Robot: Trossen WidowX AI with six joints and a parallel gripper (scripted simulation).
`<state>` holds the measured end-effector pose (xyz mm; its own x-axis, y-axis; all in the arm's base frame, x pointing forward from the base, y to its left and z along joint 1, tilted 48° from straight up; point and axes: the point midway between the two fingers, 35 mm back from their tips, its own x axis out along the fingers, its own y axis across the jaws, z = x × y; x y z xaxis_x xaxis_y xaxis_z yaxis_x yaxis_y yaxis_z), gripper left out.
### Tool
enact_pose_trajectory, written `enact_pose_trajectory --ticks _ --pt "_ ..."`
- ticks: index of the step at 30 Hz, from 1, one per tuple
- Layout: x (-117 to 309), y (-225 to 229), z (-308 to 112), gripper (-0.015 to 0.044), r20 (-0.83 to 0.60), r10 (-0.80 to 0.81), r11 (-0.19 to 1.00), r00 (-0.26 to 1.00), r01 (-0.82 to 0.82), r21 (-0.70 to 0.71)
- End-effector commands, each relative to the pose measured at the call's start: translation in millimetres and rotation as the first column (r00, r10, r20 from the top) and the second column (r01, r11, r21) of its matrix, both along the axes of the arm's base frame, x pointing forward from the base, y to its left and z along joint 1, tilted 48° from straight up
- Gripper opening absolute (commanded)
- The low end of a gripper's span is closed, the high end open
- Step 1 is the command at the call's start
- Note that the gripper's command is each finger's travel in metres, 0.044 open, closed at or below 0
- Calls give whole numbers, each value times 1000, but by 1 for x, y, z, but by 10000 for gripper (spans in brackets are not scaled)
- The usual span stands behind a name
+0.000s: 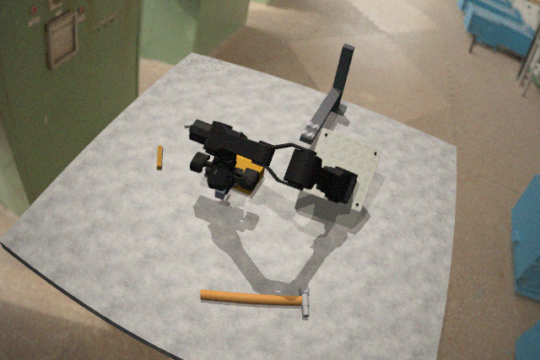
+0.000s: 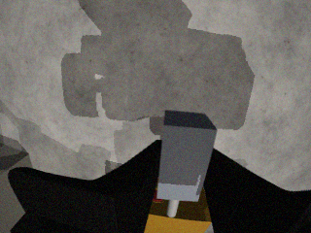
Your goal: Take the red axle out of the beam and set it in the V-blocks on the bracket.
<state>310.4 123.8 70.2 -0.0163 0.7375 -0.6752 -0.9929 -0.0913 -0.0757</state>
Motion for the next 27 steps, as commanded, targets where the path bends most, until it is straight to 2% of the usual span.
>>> enact_pose_trajectory --ticks 1,16,27 --pt "-2 6 -6 0 -7 -1 1000 1000 1 3" --pt "-5 24 -21 0 -8 -1 1000 1000 1 7" --pt "-4 18 -27 0 -8 -1 1000 1000 1 6"
